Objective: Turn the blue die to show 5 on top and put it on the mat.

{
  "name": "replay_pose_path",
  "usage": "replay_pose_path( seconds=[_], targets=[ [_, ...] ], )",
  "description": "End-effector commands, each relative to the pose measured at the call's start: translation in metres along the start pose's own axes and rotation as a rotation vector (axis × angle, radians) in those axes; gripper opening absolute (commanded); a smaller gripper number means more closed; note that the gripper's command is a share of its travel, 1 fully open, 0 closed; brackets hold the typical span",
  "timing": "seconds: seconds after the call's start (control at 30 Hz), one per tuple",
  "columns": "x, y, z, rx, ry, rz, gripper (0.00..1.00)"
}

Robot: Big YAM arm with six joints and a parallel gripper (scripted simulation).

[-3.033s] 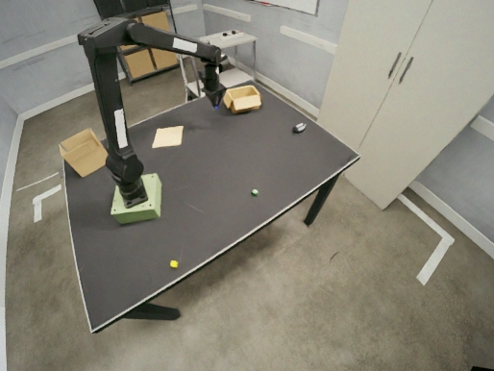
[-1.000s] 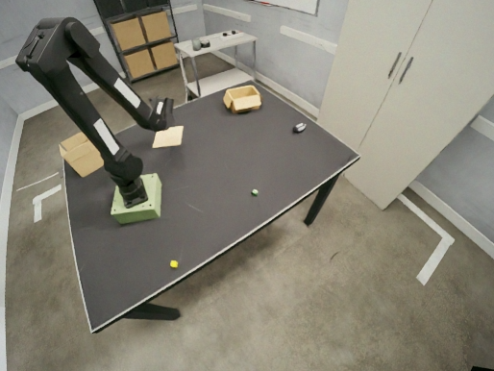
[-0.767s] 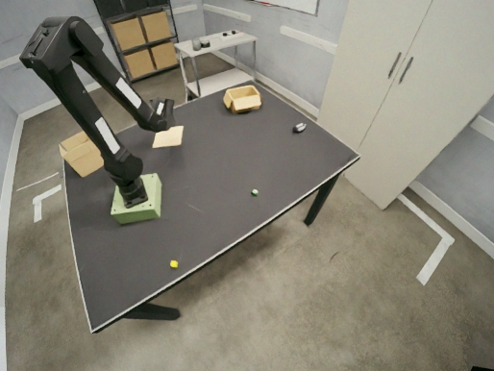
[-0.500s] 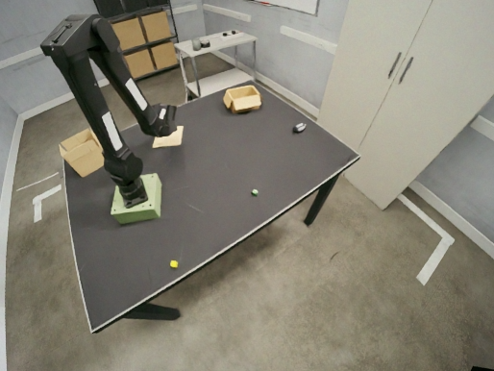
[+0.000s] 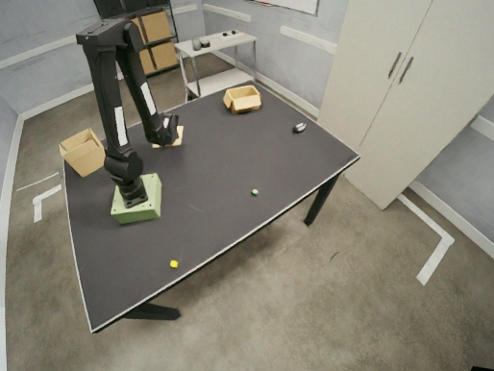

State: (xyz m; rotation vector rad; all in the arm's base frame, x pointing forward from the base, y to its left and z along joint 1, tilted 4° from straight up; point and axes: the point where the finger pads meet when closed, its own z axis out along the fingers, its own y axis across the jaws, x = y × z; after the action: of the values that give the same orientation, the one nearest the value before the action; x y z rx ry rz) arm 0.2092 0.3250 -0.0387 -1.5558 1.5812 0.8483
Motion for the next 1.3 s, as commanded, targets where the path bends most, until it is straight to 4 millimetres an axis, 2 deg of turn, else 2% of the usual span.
replay_pose_path(
  seconds=[0.0,0.2,1.27],
  targets=[
    [-0.0053,-0.0100,0.0041,0.021,-0.034,-0.032,0.11],
    [-0.0117,-0.0125,0.0023,0.030,-0.047,-0.043,0.11],
    [-0.0102,-0.0109,0.0013,0.028,-0.044,-0.041,0.11]
  ],
)
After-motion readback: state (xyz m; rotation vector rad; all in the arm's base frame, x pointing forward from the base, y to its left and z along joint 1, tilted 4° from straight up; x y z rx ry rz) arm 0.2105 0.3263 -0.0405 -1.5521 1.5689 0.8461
